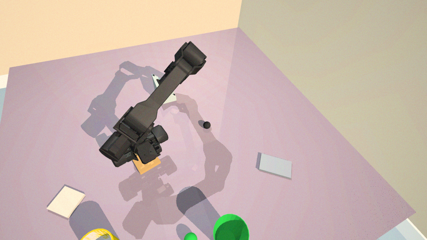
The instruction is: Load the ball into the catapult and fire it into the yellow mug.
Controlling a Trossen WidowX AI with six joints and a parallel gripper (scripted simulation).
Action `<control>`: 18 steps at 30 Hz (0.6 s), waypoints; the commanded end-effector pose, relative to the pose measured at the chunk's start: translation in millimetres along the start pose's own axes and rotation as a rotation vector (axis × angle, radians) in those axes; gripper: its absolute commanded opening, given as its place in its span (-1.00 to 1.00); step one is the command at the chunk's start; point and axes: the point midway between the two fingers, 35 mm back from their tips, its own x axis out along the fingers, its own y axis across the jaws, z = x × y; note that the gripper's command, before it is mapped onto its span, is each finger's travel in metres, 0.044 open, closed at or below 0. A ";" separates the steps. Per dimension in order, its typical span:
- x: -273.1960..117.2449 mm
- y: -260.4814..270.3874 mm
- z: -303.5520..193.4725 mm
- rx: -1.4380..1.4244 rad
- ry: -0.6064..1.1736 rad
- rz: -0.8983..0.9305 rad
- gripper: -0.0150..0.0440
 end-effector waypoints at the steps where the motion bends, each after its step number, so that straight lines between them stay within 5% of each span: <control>1: -1.0 -0.1 -0.1 0.000 -0.001 0.000 -0.05; 10: -3.2 -0.4 0.2 0.000 -0.001 0.000 0.75; 13: -35.6 -3.3 2.3 0.001 0.000 -0.003 1.00; 18: -98.8 -0.4 -0.9 0.003 0.001 -0.002 1.00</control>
